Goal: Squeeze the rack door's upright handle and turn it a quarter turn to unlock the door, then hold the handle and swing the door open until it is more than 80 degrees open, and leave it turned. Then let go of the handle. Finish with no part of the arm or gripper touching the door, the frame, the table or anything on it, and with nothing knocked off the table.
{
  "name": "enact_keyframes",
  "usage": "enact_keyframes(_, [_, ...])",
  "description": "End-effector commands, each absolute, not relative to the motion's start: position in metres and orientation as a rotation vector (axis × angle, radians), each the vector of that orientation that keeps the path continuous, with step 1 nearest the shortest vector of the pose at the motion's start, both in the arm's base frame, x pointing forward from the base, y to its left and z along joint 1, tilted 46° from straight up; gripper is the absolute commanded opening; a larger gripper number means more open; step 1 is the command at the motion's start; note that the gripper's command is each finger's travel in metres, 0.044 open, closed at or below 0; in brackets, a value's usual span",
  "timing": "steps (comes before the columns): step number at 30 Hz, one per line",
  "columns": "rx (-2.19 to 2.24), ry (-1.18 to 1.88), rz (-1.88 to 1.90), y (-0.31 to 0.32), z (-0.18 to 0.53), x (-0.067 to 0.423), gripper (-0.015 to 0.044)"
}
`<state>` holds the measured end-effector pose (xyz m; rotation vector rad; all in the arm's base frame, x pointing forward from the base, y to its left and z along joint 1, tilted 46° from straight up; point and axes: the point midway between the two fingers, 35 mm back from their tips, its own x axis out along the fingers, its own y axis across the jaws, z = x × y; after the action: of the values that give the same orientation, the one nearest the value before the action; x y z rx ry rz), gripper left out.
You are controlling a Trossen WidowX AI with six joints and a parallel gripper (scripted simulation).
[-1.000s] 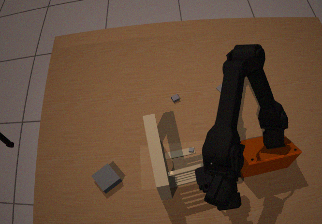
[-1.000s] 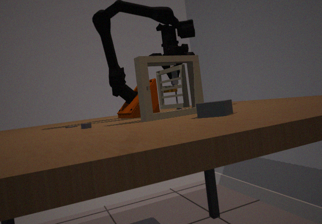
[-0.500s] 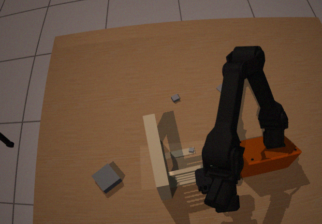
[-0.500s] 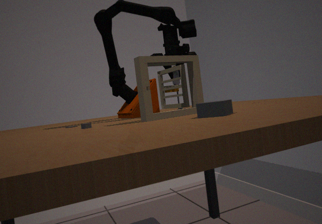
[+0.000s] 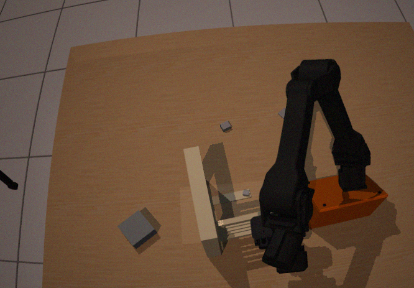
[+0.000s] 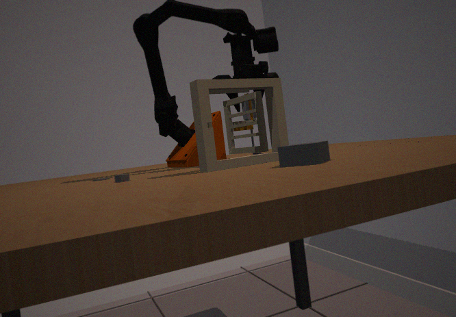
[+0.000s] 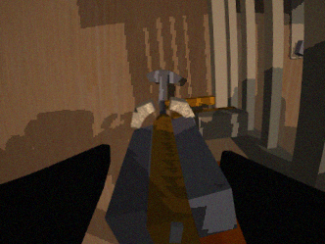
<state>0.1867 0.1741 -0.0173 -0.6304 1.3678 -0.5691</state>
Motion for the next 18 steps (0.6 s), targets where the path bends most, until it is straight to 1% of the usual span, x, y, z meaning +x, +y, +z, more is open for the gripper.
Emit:
enact_keyframes(1, [-0.629,1.367,-0.572,0.177,-0.015,0.187,0.0291])
enact_keyframes(18, [-0.629,1.368,-0.571,0.194,0.000,0.185,0.0291])
